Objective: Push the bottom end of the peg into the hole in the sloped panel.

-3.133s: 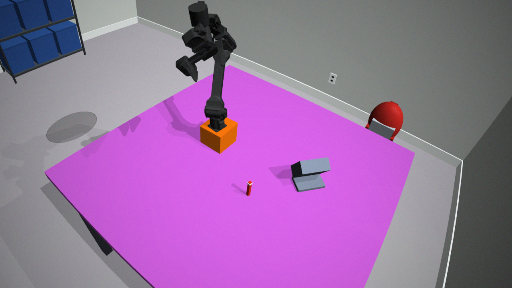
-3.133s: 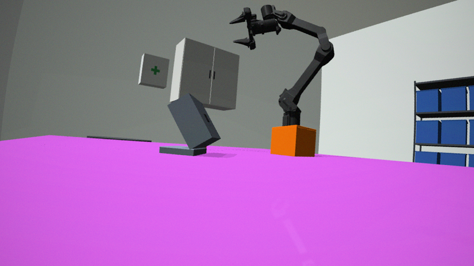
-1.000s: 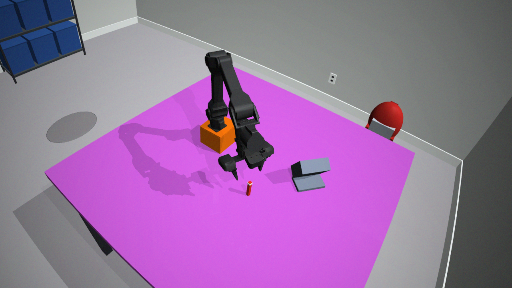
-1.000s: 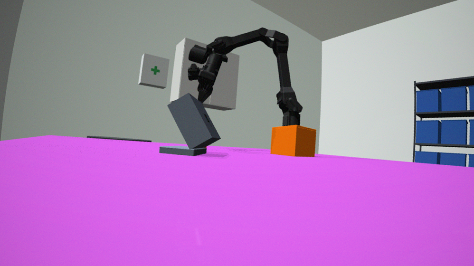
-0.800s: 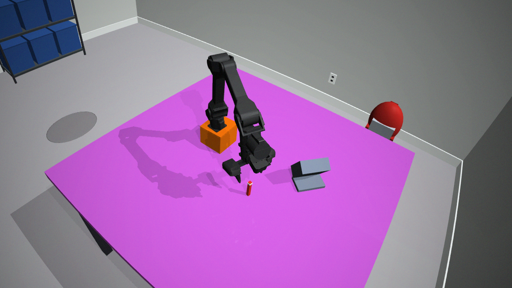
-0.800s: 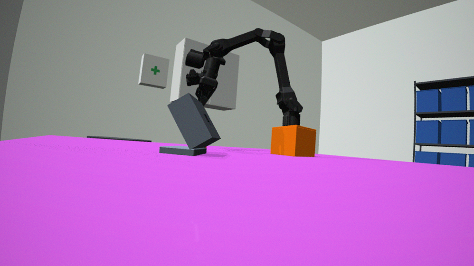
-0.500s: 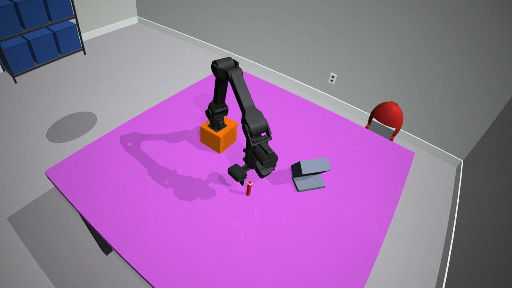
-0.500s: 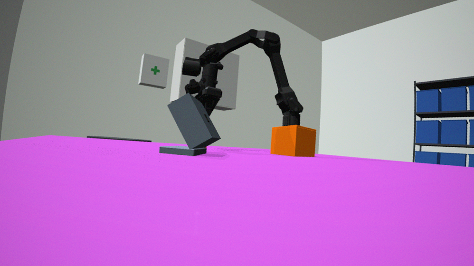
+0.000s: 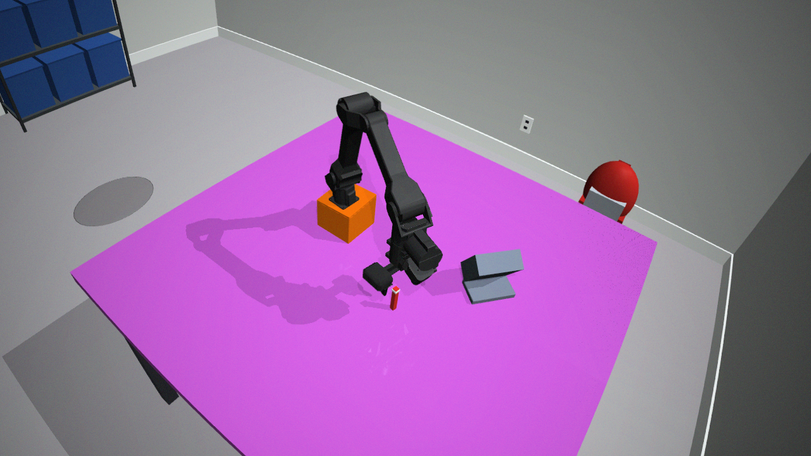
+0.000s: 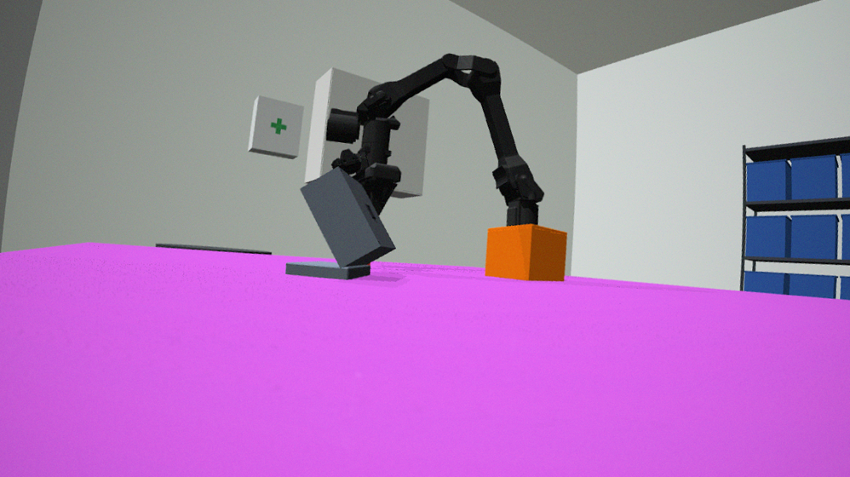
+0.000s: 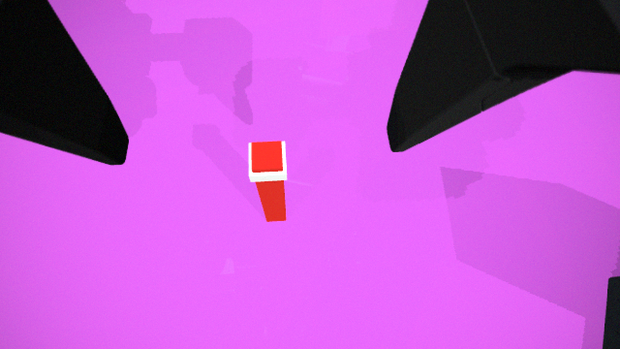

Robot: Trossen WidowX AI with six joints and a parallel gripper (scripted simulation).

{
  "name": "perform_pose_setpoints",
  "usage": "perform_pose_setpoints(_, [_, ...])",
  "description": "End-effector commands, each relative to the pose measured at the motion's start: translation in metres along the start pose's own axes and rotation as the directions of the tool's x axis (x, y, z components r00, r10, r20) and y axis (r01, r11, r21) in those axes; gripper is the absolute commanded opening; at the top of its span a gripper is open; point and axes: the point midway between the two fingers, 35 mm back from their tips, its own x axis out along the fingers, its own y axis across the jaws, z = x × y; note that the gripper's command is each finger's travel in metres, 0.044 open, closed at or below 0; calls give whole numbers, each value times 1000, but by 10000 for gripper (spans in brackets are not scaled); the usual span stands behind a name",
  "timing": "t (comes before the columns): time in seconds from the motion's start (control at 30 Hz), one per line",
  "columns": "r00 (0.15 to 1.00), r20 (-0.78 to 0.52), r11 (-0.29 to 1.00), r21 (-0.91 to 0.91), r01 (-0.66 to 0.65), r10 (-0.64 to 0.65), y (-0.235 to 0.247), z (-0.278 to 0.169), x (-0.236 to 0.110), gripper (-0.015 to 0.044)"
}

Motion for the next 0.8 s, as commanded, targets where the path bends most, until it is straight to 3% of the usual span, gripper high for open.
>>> perform_pose_setpoints(0.0, [1000,-16,1000,-7,2,-2,0,-3,11,440])
perform_pose_setpoints(0.77, [1000,-16,1000,-7,2,-2,1,-5,48,440])
